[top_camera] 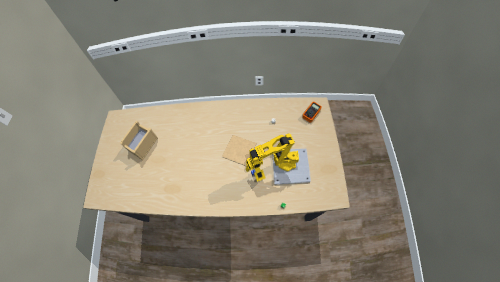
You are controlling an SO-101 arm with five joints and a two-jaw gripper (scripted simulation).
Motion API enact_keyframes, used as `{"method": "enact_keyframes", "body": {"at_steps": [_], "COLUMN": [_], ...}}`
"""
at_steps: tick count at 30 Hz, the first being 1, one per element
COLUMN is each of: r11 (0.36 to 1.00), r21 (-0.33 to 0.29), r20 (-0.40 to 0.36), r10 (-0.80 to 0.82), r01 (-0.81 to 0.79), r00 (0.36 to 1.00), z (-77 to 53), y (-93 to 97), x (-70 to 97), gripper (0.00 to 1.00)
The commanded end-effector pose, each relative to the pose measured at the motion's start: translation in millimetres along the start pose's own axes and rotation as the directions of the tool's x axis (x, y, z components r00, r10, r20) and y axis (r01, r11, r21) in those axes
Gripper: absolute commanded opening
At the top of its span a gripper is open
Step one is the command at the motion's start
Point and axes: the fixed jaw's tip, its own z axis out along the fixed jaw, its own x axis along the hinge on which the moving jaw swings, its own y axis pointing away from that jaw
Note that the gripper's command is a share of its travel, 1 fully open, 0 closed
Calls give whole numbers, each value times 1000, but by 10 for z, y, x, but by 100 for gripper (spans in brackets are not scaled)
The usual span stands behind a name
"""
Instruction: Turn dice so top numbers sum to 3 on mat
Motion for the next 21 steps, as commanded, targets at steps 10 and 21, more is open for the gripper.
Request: {"method": "enact_keyframes", "body": {"at_steps": [10, 21], "r11": [1000, 999], "r21": [22, 32], "r20": [1, 1], "r10": [0, 0], "r01": [0, 0], "r00": [1000, 1000], "z": [-46, -57], "y": [-25, -32], "x": [-11, -11], "gripper": [29, 29]}}
